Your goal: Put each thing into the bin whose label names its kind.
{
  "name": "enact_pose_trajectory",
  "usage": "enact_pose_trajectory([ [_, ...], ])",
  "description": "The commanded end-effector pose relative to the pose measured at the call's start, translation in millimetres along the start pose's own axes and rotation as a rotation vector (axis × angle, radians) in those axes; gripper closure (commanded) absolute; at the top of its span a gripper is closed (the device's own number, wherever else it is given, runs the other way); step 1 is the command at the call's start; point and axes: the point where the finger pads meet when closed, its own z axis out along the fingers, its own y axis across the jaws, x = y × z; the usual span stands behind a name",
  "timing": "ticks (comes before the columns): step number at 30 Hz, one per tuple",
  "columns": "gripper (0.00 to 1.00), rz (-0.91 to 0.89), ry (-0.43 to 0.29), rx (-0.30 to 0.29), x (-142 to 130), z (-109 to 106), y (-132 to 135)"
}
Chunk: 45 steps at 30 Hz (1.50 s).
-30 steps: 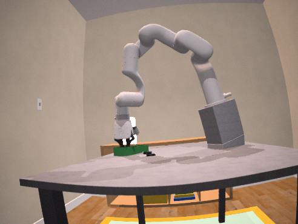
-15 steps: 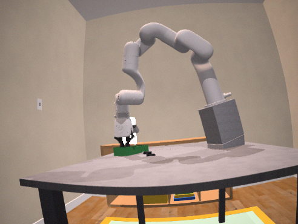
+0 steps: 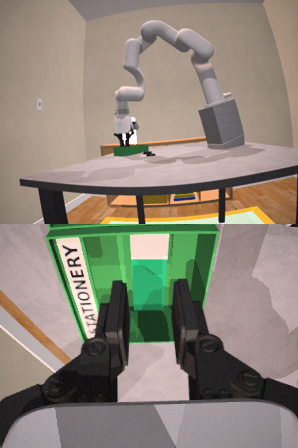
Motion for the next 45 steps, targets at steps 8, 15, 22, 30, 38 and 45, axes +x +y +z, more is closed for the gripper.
enact_pose_trajectory([
  [8,0.71,0.0,0.0,0.004,0,-24,-2],
  [15,0.0,0.0,0.0,0.004,0,-28,-2],
  [22,0.0,0.0,0.0,0.004,0,-56,-2],
  [30,0.0,0.0,-0.001,0.004,0,-84,-2],
  [38,0.0,0.0,-0.001,0.004,0,-112,-2],
  [45,0.0,0.0,-0.001,0.004,0,-140,-2],
])
